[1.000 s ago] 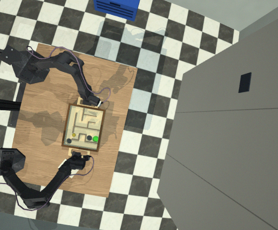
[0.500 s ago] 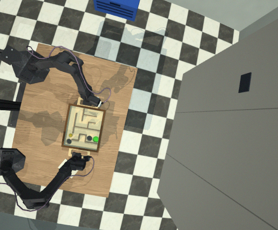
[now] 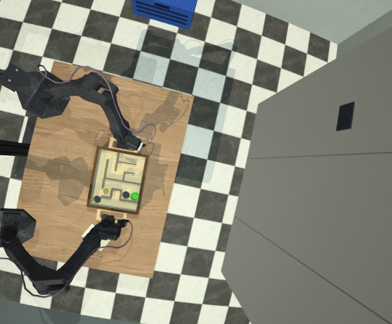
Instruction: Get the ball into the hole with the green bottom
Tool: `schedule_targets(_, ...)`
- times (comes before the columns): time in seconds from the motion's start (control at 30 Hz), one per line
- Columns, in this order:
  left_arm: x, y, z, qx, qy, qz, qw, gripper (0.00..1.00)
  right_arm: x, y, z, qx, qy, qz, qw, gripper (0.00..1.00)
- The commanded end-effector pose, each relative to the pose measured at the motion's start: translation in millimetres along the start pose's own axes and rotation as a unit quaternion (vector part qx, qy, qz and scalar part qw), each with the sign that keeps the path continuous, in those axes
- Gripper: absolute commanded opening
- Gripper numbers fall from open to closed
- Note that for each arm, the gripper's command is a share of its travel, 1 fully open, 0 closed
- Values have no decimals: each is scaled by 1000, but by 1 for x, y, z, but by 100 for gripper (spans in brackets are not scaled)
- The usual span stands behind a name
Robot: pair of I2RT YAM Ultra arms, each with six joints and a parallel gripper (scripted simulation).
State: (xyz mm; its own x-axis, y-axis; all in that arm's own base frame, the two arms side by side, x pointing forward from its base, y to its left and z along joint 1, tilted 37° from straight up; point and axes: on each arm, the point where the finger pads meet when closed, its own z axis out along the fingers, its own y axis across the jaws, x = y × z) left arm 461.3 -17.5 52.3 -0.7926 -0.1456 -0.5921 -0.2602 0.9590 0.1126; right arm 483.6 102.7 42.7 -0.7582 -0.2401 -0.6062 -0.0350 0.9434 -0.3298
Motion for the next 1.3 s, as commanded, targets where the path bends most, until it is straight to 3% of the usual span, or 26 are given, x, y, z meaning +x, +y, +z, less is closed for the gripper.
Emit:
schedule_targets(0.0,-15,26,-16,-29,-35,-2,999,0,-31,-24,-18,23,-56,39,997,0)
schedule_targets(0.17,-24,27,-24,-37,-52,-4,998,0,-50,-25,-23,12,-87,32,996,0)
schedule_targets(0.2,-14,15,-32,-40,-21,13,999,0,-37,-20,-19,-7,-48,23,999,0)
schedule_targets(0.27,-23,23,-26,-24,-18,4,1000,0,-35,-28,-23,23,-32,25,999,0)
schedule_targets(0.37,-31,24,-28,-30,-35,-3,999,0,-48,-26,-23,16,-57,30,998,0)
schedule_targets(0.4,-27,16,-23,-3,-17,6,1000,0,-34,-28,-23,34,-23,26,999,0)
schedule_targets(0.47,-30,18,-21,6,-13,5,1000,0,-37,-23,-34,46,-23,29,998,0)
schedule_targets(0.5,-42,17,-19,12,-45,0,999,0,-46,-21,-35,42,-44,30,998,0)
schedule_targets(0.53,-39,17,-16,18,-38,0,999,0,-43,-20,-37,46,-36,27,998,0)
schedule_targets(0.63,-18,25,-8,-7,-24,0,1000,0,-51,-26,-32,37,-58,34,997,0)
schedule_targets(0.67,-22,23,-9,-5,-34,-2,999,0,-31,-25,-26,40,-44,24,998,0)
schedule_targets(0.83,-8,19,-22,-40,-35,2,999,0,-35,-22,-18,-3,-71,25,997,0)
schedule_targets(0.93,-16,17,-23,-28,-37,3,999,0,-35,-28,-20,13,-60,28,998,0)
schedule_targets(0.97,-18,23,-27,-50,-32,0,998,0,-44,-23,-16,-10,-68,28,997,0)
schedule_targets(1.13,-24,24,-31,-41,-6,1,999,0,-38,-31,-14,5,-23,28,999,0)
schedule_targets(1.17,-24,27,-33,-54,-1,-2,999,0,-23,-18,7,-14,0,15,1000,0)
schedule_targets(1.23,-36,21,-27,-30,-34,-4,999,0,-49,-32,-12,14,-50,35,998,0)
schedule_targets(1.27,-29,18,-21,-18,-32,1,999,0,-44,-34,-14,24,-42,39,998,0)
